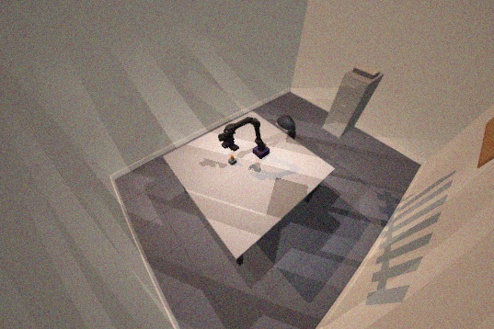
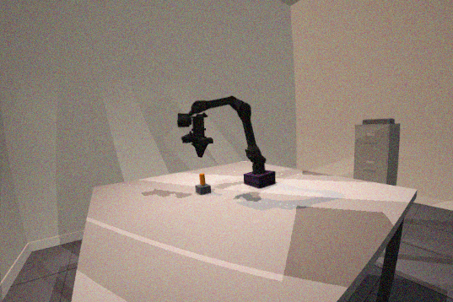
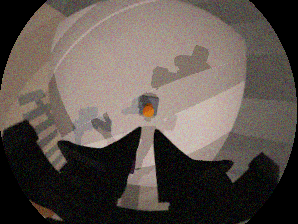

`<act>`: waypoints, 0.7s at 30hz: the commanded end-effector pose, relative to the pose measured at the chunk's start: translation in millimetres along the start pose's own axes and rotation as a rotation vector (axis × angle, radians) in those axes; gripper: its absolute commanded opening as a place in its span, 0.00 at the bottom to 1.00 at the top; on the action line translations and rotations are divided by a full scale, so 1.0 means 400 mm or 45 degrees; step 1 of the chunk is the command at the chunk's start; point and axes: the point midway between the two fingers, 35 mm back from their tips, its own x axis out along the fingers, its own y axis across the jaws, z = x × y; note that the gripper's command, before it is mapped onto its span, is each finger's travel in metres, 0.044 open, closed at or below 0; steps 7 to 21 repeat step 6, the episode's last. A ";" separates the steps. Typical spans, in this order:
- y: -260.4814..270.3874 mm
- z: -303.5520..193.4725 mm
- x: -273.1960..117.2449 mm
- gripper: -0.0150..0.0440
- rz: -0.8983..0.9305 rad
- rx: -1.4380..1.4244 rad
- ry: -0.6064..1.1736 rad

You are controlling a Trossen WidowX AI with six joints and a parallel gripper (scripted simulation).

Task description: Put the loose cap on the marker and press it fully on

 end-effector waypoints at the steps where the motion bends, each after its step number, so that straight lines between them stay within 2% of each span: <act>1: 0.000 0.000 -0.005 0.57 -0.001 0.006 0.002; 6: 0.000 0.000 -0.005 0.79 -0.001 0.006 0.002; 21: 0.000 0.000 -0.005 0.79 -0.001 0.006 0.002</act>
